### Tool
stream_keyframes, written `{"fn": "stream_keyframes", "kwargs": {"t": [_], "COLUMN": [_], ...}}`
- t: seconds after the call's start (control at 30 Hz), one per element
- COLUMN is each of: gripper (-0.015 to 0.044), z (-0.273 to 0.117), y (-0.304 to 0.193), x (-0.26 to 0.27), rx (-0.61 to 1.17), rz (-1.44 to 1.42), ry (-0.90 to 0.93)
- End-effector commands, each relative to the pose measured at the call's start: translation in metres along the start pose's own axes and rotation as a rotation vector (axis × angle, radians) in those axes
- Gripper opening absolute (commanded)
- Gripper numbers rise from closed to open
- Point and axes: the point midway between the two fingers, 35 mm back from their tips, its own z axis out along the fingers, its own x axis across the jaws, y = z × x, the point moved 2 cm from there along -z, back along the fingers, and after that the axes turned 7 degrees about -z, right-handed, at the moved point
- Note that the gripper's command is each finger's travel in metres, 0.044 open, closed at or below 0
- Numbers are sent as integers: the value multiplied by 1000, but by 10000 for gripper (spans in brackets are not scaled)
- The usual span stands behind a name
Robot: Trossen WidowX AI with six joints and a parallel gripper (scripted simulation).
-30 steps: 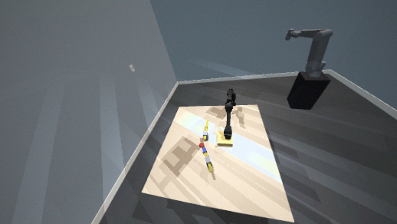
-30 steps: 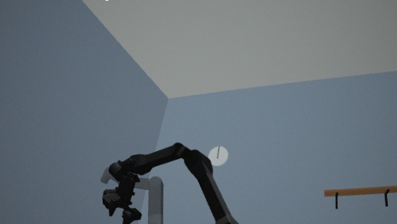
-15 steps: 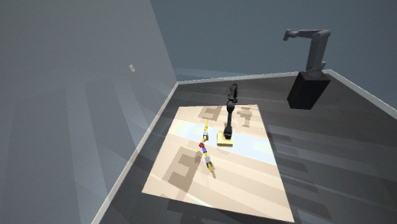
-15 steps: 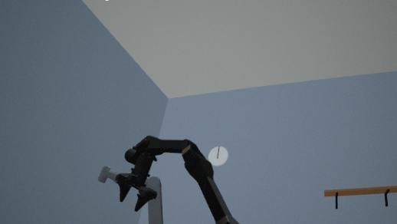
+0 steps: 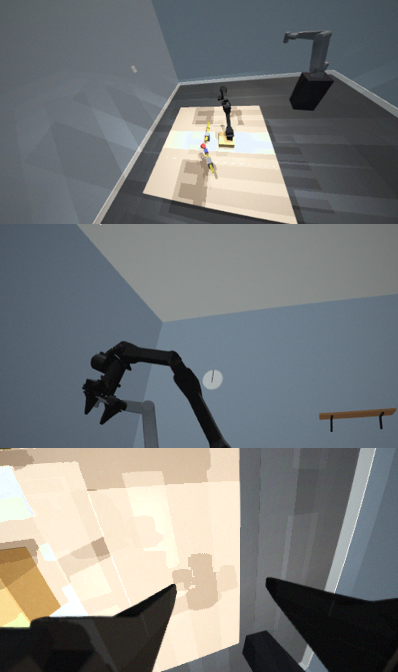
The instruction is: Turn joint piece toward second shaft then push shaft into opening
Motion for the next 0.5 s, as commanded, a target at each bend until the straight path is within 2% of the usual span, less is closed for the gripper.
{"fn": "stream_keyframes", "kwargs": {"t": [0.0,0.23,0.47], "gripper": [440,440,440], "z": [-6,-23,-48], "y": [61,167,257], "x": [14,58,129], "rx": [-53,-119,-161], "rz": [3,8,9], "ry": [22,73,137]}}
